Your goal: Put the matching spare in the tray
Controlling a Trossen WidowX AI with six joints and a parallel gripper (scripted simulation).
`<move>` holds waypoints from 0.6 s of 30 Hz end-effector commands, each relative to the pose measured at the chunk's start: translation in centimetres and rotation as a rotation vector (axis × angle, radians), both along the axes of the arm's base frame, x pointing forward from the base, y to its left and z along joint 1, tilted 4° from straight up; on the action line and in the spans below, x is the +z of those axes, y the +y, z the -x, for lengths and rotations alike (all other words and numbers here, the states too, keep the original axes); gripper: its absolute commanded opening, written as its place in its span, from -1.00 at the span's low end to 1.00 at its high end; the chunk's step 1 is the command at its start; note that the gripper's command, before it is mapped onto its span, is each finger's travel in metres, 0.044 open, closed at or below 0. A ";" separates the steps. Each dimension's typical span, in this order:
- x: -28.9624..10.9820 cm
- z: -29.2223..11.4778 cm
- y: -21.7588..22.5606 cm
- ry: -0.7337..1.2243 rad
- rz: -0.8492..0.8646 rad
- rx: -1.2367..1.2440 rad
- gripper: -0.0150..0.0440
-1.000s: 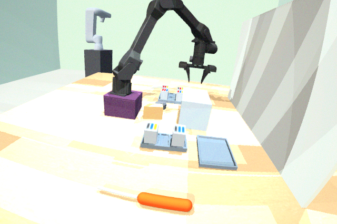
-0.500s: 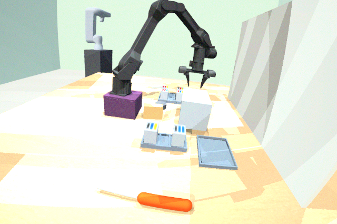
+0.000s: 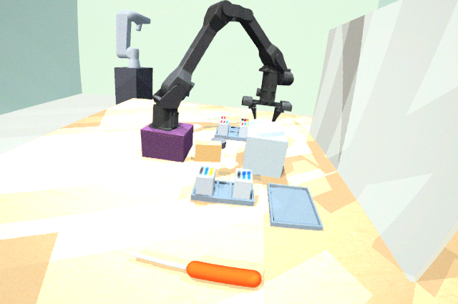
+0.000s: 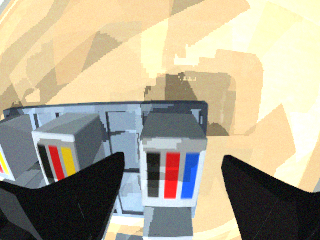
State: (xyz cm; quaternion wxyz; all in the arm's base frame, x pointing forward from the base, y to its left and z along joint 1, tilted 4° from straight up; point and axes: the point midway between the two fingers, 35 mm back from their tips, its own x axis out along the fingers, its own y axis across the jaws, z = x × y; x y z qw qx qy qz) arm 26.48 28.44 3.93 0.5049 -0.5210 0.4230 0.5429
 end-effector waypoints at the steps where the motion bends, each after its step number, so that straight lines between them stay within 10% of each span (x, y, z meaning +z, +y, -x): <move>1: -0.9 0.1 -0.1 0.003 0.008 0.002 0.53; 18: -2.5 0.1 -0.1 0.003 0.008 0.002 0.53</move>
